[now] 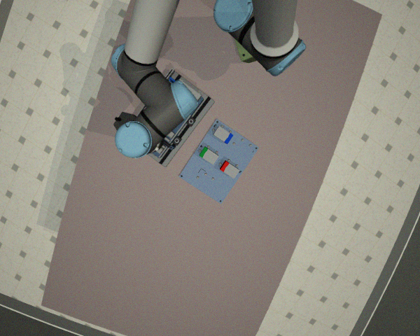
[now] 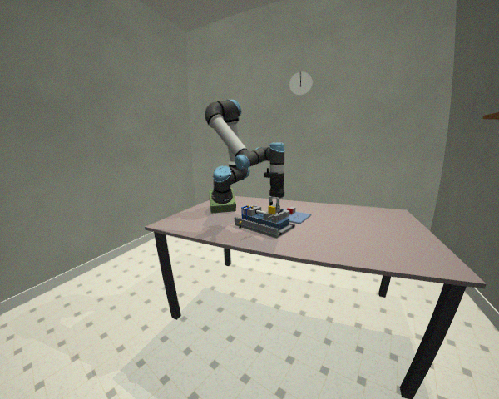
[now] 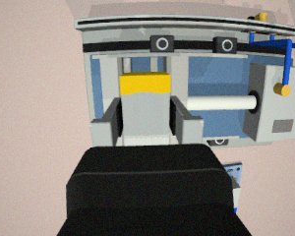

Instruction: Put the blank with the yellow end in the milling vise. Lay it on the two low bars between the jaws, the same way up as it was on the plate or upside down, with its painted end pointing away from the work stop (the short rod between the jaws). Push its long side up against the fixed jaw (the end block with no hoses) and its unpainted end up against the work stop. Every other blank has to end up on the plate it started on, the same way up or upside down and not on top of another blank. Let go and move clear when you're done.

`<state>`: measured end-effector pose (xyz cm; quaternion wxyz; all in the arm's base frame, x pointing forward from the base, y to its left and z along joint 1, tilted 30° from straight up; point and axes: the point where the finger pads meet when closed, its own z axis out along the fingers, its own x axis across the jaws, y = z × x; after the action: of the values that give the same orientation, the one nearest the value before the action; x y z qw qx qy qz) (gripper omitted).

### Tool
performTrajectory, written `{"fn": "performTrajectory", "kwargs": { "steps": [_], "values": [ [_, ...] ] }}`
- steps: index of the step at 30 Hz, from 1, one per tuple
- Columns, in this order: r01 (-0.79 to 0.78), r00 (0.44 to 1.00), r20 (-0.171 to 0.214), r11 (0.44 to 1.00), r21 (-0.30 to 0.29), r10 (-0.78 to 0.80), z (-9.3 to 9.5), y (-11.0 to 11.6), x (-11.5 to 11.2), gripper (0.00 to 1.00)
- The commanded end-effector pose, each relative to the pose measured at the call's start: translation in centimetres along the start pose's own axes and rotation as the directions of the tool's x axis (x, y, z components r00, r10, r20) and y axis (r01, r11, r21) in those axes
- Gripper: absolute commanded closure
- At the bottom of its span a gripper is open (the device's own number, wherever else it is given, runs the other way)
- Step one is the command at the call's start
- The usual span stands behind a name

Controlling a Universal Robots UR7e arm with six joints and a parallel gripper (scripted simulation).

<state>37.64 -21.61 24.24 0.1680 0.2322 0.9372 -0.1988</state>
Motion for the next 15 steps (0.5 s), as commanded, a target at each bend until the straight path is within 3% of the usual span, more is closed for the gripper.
{"fn": "performTrajectory", "kwargs": {
  "steps": [1,15],
  "values": [
    [0.000,1.000,0.001,1.000,0.000,0.000,-0.04,-0.01,-0.04,1.00],
    [0.000,1.000,0.001,1.000,0.000,0.000,0.11,-0.01,-0.04,1.00]
  ]
}}
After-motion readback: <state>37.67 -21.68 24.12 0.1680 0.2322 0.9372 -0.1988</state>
